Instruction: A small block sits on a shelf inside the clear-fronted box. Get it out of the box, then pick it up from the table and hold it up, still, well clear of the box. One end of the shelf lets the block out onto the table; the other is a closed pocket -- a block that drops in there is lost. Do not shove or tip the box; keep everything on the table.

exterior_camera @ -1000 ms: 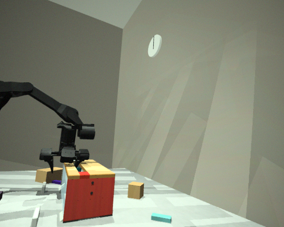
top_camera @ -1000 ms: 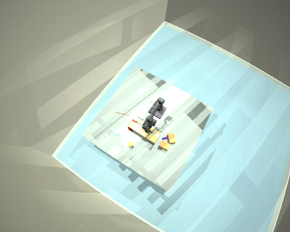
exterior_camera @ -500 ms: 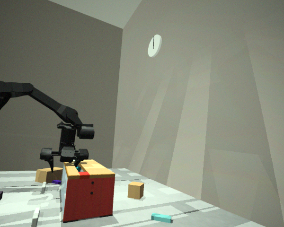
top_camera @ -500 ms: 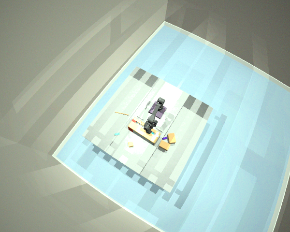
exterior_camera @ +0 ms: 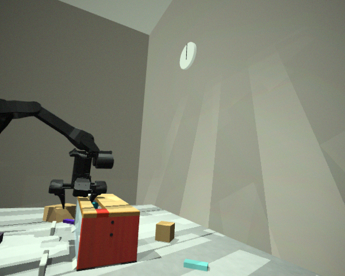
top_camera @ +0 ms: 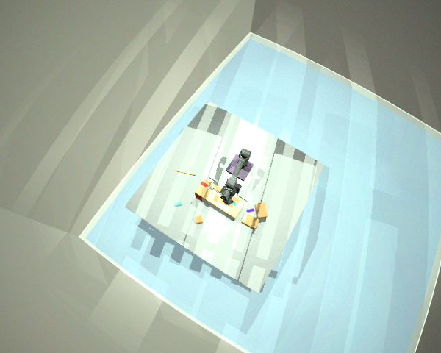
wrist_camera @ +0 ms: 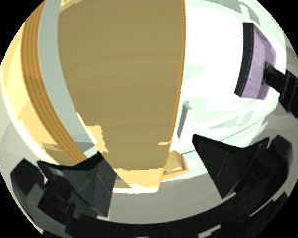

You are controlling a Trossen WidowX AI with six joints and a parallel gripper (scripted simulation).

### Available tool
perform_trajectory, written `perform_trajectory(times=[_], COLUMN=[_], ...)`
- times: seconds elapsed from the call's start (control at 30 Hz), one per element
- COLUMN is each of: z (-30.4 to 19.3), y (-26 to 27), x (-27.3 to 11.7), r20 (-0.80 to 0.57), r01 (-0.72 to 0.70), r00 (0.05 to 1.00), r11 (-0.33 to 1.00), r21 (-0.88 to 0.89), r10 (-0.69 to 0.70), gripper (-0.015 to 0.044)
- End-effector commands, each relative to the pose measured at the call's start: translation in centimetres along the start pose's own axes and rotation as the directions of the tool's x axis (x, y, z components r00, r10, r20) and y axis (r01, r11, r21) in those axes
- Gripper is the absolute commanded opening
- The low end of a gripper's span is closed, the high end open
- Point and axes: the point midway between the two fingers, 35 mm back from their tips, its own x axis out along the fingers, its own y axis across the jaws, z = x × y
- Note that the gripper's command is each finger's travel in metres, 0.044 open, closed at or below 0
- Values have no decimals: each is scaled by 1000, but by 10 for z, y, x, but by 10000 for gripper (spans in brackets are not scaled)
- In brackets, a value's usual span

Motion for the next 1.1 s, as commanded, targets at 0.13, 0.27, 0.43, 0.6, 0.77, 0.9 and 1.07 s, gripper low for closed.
perform_trajectory(times=[0.13, 0.27, 0.43, 0.6, 0.77, 0.9, 1.07], z=[-8, -12, -16, -24, -34, -39, -39], y=[0, 0, 0, 0, 2, 0, 2], x=[3, 4, 6, 6, -31, -51, -49], r20=[1, 0, 0, -1, -2, -3, -2], r01=[-2, -2, -2, -2, -2, -2, -15], r00=[1000, 1000, 1000, 1000, 1000, 1000, 1000], r11=[1000, 1000, 1000, 1000, 1000, 1000, 1000], r21=[2, 2, 2, 2, 1, 0, -19], r10=[2, 2, 2, 2, 2, 2, 15], gripper=[400, 400, 400, 400, 400, 400, 374])
